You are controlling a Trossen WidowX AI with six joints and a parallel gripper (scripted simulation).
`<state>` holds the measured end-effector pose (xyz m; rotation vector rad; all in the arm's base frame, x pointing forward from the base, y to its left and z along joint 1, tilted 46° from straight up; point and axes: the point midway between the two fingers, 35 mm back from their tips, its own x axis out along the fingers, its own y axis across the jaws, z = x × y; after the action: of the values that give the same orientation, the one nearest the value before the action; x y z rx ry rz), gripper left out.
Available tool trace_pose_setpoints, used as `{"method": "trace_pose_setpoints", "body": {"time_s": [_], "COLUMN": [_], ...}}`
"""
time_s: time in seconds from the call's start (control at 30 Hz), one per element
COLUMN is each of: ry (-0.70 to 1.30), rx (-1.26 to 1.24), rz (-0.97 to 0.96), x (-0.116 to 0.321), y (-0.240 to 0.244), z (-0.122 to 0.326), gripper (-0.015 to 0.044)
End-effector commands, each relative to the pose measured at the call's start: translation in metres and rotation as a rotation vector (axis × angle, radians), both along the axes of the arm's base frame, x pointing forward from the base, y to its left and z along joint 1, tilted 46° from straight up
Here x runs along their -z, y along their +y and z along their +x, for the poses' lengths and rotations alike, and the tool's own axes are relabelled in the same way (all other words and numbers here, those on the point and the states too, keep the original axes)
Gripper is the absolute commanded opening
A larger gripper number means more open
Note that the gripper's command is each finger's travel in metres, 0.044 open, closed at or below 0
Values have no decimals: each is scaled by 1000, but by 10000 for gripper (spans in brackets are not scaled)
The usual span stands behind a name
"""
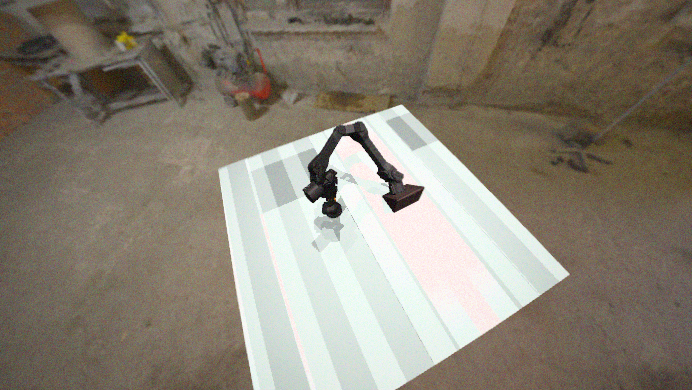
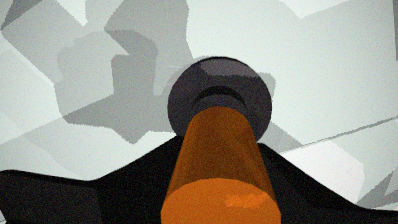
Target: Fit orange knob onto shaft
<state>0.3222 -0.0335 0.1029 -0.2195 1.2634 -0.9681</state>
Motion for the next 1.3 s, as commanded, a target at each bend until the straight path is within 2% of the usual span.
{"method": "trace_pose_setpoints", "body": {"time_s": [0.0, 0.4, 0.63, 1.27], "ry": [1, 7, 151, 151], "rx": [-3, -9, -149, -149], "rz": [-4, -3, 0, 0], "x": [-1, -4, -3, -1], "y": [-1, 2, 4, -1], "z": [0, 1, 3, 0], "gripper": [0, 0, 0, 0]}}
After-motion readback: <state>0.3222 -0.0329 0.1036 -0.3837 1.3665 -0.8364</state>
